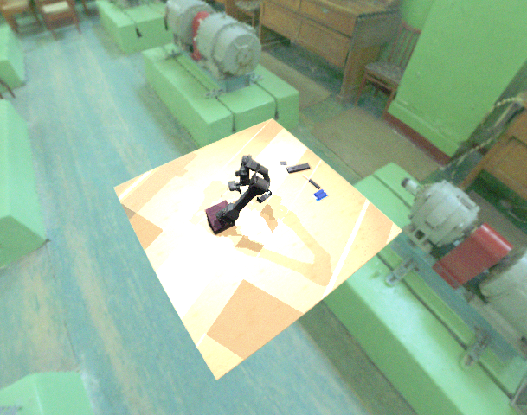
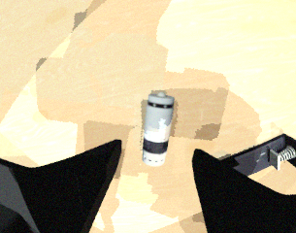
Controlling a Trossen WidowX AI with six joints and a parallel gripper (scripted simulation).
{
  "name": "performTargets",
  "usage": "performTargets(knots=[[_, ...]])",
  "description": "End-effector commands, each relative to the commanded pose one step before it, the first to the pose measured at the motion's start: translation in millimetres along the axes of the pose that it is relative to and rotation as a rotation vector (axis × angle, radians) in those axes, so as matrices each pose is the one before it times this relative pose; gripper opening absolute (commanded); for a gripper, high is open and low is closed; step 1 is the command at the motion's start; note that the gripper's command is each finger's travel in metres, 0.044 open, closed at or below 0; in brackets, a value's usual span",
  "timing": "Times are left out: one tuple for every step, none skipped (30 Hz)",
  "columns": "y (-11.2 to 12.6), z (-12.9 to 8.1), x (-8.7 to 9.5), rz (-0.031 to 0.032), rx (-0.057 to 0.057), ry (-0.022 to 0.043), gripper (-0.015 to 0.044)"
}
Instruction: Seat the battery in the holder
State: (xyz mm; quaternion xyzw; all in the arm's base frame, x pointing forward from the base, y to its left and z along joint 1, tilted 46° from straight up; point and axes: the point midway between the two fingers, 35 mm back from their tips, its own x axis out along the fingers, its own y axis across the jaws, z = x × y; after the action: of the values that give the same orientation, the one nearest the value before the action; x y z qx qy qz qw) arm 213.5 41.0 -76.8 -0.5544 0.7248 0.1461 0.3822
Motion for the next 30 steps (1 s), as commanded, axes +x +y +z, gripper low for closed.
performTargets(knots=[[-0.07,-0.04,7.02,-0.00228,-0.0079,0.00694,0.0241],[-0.07,0.06,1.62,0.00005,0.0000,-0.00002,0.0241],[-0.07,0.05,1.62,0.00005,0.0000,-0.00001,0.0241],[-0.06,0.04,1.62,0.00004,0.0000,0.00000,0.0241],[-0.06,0.05,1.67,-0.00006,0.0000,-0.00002,0.0241],[-0.05,0.04,1.67,-0.00006,0.0000,0.00000,0.0241],[-0.04,0.03,1.67,-0.00006,0.0000,0.00001,0.0241],[-0.03,0.02,1.66,-0.00006,0.0000,0.00002,0.0241],[-0.03,0.01,1.66,-0.00006,0.0000,0.00003,0.0241],[-0.02,0.00,1.66,-0.00006,0.0000,0.00004,0.0241],[-0.01,-0.01,1.65,-0.00006,0.0000,0.00006,0.0241],[0.00,-0.02,1.65,-0.00007,0.0000,0.00007,0.0241],[0.00,-0.03,1.64,-0.00007,0.0000,0.00008,0.0241],[0.01,-0.04,1.64,-0.00007,0.0000,0.00009,0.0241],[0.02,-0.05,1.64,-0.00007,0.0000,0.00010,0.0241],[0.03,-0.06,1.64,-0.00007,0.0000,0.00011,0.0241],[0.04,-0.07,1.63,-0.00007,0.0000,0.00013,0.0241],[0.04,-0.08,1.63,-0.00007,0.0000,0.00014,0.0241],[0.05,-0.09,1.62,-0.00007,0.0000,0.00015,0.0241],[0.06,-0.10,1.62,-0.00007,0.0000,0.00016,0.0241],[0.07,-0.11,1.61,-0.00007,0.0000,0.00017,0.0241],[0.07,-0.12,1.61,-0.00007,0.0000,0.00019,0.0241],[0.08,-0.13,1.60,-0.00007,0.0000,0.00020,0.0241],[0.09,-0.14,1.60,-0.00007,0.0000,0.00021,0.0241],[0.10,-0.15,1.60,-0.00007,0.0000,0.00022,0.0241],[0.08,-0.12,1.28,-0.00006,0.0000,0.00019,0.0241],[0.05,-0.08,0.77,-0.00003,0.0000,0.00012,0.0241],[0.02,-0.03,0.26,-0.00001,0.0000,0.00004,0.0241],[0.00,0.00,0.00,0.00000,0.0000,0.00000,0.0215],[0.00,0.00,0.00,0.00000,0.0000,0.00000,0.0189]])
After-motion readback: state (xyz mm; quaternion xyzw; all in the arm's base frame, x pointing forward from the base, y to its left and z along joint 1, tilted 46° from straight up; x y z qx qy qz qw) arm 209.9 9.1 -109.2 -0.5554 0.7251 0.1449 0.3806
